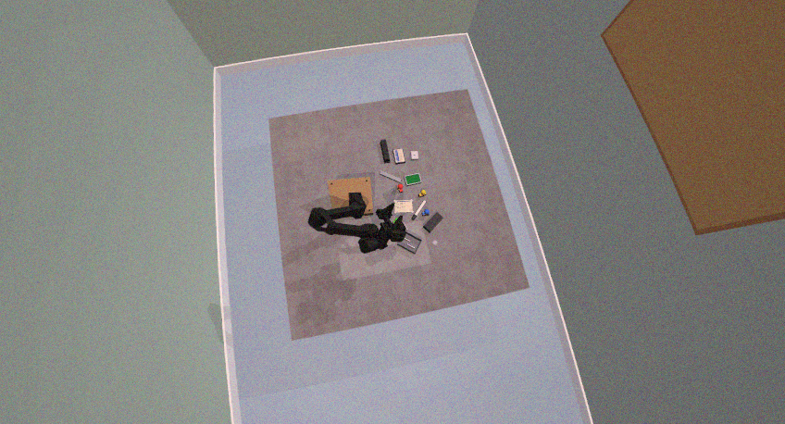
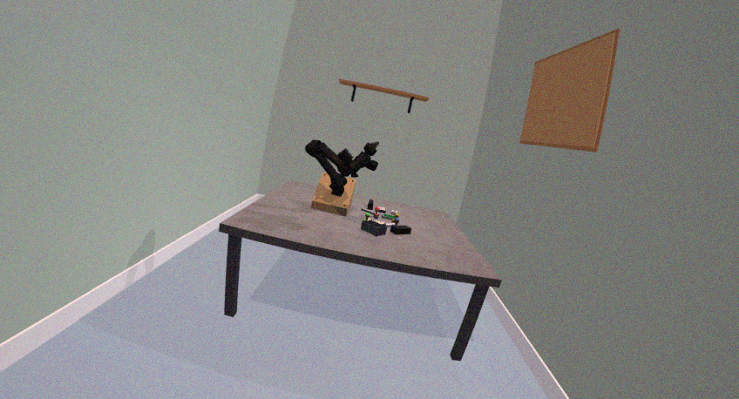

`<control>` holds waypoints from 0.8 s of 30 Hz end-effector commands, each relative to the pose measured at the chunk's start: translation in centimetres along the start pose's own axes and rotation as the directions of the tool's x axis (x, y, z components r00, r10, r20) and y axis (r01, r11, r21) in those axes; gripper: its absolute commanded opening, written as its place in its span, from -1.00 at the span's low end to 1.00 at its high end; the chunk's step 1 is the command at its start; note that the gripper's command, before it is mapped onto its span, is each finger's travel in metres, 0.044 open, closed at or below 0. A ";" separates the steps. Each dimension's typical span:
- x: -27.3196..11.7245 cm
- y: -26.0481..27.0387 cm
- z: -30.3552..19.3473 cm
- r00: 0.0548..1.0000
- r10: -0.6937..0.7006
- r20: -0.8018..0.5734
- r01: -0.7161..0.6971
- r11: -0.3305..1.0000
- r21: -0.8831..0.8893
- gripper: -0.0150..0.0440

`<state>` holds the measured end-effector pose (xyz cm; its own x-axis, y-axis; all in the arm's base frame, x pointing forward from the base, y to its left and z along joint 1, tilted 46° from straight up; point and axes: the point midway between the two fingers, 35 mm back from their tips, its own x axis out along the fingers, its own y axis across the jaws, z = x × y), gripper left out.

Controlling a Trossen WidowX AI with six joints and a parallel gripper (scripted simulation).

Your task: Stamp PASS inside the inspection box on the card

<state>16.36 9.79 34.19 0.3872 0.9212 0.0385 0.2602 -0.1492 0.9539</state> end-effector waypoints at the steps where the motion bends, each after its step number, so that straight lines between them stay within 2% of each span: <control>1: 0.0 0.2 0.2 1.000 0.010 0.002 -0.010 1.000 -0.001 0.78; 4: 0.4 2.0 2.8 0.990 0.131 0.060 -0.130 0.991 -0.017 0.51; 7: 0.6 3.3 7.0 0.953 0.232 0.196 -0.227 0.973 -0.051 0.24; 11: 0.5 2.5 13.2 0.866 0.240 0.438 -0.214 0.971 -0.108 0.22; 15: -0.1 -1.0 18.8 0.735 0.100 0.671 -0.024 0.992 -0.123 0.22; 19: -1.1 -4.9 21.8 0.599 -0.076 0.797 0.217 0.974 -0.071 0.22; 22: -2.2 -8.3 23.4 0.466 -0.236 0.853 0.437 0.899 0.010 0.22; 24: -3.3 -10.6 23.9 0.360 -0.346 0.866 0.591 0.803 0.076 0.22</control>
<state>33.81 1.91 23.75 0.9196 0.3046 -0.2481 0.2515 0.0286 0.9674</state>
